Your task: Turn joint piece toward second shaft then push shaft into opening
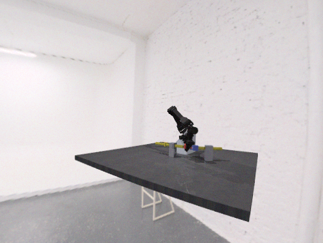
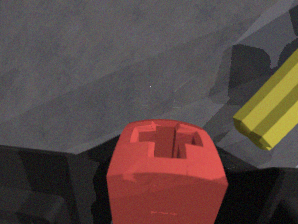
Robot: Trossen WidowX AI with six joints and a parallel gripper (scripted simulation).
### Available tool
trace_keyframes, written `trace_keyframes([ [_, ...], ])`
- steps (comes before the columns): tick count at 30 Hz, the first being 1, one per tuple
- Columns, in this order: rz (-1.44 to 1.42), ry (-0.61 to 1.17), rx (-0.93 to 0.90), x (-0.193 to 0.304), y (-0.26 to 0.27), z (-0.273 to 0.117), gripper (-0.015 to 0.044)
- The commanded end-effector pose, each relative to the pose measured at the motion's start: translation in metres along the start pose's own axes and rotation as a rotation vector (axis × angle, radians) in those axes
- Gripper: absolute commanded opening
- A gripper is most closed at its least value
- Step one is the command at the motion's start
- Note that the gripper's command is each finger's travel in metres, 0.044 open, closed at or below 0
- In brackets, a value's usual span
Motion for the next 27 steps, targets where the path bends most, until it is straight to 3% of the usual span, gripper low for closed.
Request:
trace_keyframes([
  [1,-0.002,-0.005,0.000,-0.0006,0.0000,0.0001,0.0182],
  [12,-0.002,-0.005,0.000,-0.0006,0.0000,0.0001,0.0182],
  [14,0.000,0.000,0.000,0.0000,0.0000,0.0000,0.0147],
  [19,0.000,0.000,0.000,0.0000,0.0000,0.0000,0.0147],
  [24,0.000,0.000,0.000,0.0000,0.0000,0.0000,0.0016],
  [27,0.000,0.000,0.000,0.0000,0.0000,0.0000,0.0000],
])
Point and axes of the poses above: the point midway between the two fingers, 35 mm back from their tips, its own z axis out along the fingers, its own y axis across the jaws, x = y × z, the point moved 1 cm from there along -z, back along the fingers, and after that the axes turned 4 degrees about -z, right-handed, at the moved point
